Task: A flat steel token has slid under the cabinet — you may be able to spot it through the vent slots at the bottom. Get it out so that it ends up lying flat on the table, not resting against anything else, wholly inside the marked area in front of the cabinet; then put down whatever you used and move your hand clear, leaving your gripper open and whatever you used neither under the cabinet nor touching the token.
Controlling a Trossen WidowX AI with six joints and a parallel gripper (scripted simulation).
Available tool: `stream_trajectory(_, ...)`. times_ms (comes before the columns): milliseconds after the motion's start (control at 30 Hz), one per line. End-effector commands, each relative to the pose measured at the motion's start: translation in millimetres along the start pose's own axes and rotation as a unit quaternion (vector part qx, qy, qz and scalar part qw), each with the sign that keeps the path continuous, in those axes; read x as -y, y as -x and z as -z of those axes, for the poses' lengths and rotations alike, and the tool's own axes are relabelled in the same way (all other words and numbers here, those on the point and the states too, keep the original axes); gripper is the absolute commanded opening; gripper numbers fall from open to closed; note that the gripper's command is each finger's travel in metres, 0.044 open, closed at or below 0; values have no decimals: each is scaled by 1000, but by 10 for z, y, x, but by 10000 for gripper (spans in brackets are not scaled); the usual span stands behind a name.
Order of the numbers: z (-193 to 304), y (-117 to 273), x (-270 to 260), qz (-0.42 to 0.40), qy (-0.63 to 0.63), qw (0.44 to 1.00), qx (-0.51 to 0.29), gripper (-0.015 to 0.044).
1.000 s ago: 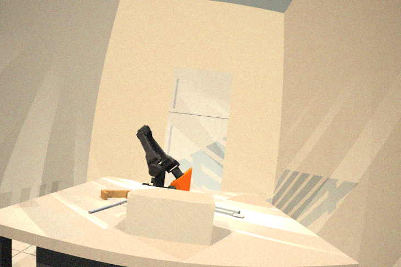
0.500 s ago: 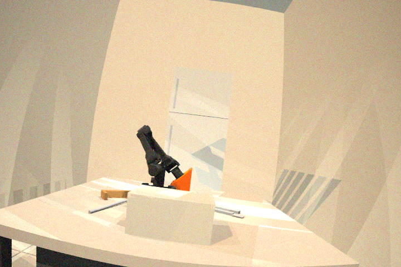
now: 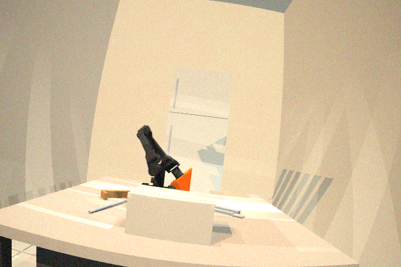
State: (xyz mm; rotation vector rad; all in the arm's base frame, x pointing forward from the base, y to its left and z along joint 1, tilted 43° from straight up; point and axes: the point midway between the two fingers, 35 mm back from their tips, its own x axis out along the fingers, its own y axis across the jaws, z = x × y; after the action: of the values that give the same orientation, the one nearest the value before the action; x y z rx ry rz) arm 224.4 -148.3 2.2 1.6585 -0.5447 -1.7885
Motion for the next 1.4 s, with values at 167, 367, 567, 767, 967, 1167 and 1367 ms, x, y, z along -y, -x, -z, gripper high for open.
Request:
stream_trajectory(167, -1, 5, 0, 0, 1, 1000, 1, 270)
stream_trajectory(367, -13, -21, 0, 0, 1, 1000, 1, 270)
stream_trajectory(567, -1, -6, -1, 0, -1, 1000, 0, 139)
stream_trajectory(767, -1, -6, -1, 0, -1, 1000, 0, 98)
stream_trajectory(967, -1, -6, -1, 0, -1, 1000, 0, 0)
stream_trajectory(1167, 25, -6, -2, 0, 0, 1000, 0, 0)
stream_trajectory(1367, 96, -6, -4, 0, 1, 1000, 0, 0)
